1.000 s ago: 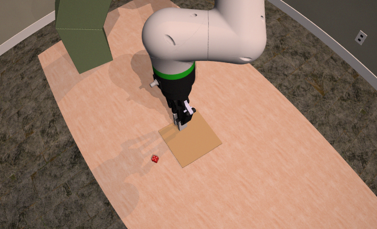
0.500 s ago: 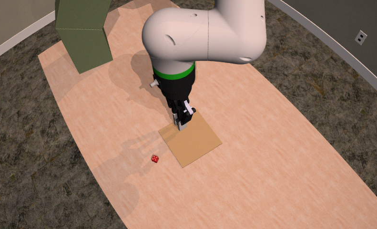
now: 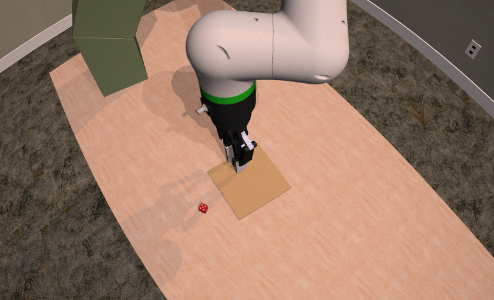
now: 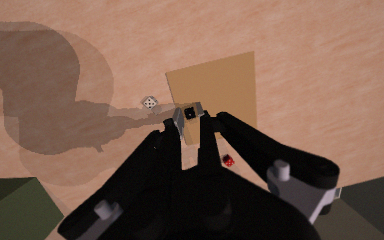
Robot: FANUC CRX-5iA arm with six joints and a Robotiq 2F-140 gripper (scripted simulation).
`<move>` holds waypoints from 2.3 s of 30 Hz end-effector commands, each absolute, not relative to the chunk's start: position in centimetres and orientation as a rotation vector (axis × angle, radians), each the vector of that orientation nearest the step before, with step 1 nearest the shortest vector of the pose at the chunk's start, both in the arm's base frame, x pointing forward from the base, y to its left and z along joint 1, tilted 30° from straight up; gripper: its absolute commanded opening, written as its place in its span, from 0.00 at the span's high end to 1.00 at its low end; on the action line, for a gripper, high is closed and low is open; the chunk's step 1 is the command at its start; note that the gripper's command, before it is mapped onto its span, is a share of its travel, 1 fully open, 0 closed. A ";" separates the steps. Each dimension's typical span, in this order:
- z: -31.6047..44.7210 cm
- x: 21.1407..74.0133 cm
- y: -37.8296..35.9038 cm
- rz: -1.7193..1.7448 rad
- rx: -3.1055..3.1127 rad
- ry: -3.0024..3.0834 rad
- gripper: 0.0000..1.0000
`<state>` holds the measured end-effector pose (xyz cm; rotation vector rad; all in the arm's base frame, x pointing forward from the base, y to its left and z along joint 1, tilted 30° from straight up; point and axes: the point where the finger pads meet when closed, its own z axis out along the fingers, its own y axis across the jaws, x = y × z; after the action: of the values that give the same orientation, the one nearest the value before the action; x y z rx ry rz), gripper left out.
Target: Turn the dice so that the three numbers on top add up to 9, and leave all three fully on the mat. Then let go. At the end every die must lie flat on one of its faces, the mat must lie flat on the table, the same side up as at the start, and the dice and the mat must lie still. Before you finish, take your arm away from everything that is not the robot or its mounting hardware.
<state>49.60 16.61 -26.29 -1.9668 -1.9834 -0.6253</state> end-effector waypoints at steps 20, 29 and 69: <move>-24.3 49.4 15.5 -0.625 -1.967 -1.983 0.81; -20.1 48.9 13.1 -0.625 -1.967 -1.983 0.81; -18.7 47.4 13.1 -0.571 -2.146 -1.729 0.00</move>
<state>48.30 12.52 -18.55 -2.0206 -1.9093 -0.6136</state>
